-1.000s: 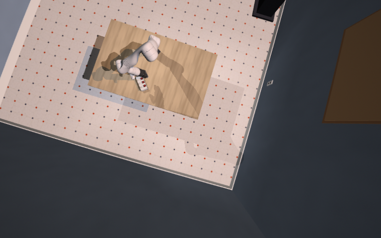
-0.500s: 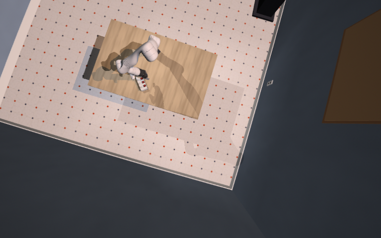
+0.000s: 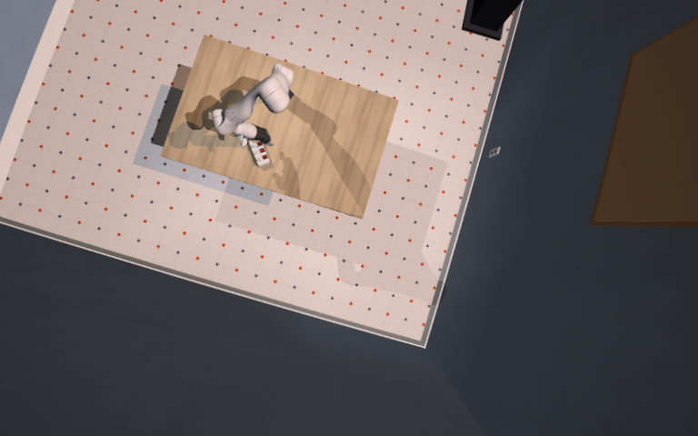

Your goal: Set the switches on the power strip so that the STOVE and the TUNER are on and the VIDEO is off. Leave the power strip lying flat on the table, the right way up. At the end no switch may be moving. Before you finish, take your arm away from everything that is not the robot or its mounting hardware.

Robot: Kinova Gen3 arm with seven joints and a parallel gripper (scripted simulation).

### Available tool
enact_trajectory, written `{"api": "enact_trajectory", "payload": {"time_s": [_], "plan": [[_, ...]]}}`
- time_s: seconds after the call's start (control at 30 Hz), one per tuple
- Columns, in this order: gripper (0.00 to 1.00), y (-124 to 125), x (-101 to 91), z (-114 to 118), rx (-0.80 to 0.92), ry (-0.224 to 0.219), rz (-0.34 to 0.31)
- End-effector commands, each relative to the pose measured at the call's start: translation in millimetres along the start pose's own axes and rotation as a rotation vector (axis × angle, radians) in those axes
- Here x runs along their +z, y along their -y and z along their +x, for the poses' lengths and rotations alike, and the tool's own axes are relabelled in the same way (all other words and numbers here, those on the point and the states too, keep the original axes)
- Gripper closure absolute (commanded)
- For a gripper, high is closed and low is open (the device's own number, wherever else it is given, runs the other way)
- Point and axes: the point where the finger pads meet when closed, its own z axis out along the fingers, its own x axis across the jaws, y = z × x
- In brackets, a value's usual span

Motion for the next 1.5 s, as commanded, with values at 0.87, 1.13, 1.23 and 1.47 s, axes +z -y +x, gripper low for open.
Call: {"api": "enact_trajectory", "payload": {"time_s": [0.87, 1.13, 1.23, 1.47], "plan": [[0.00, 12.9, 2.6, 0.5, -0.044, -0.002, 0.072], [0.00, 17.0, 3.3, 0.8, -0.058, -0.004, 0.094], [0.00, 21.4, 3.9, 1.2, -0.074, -0.006, 0.119], [0.00, 26.1, 4.3, 1.7, -0.090, -0.009, 0.145]]}}
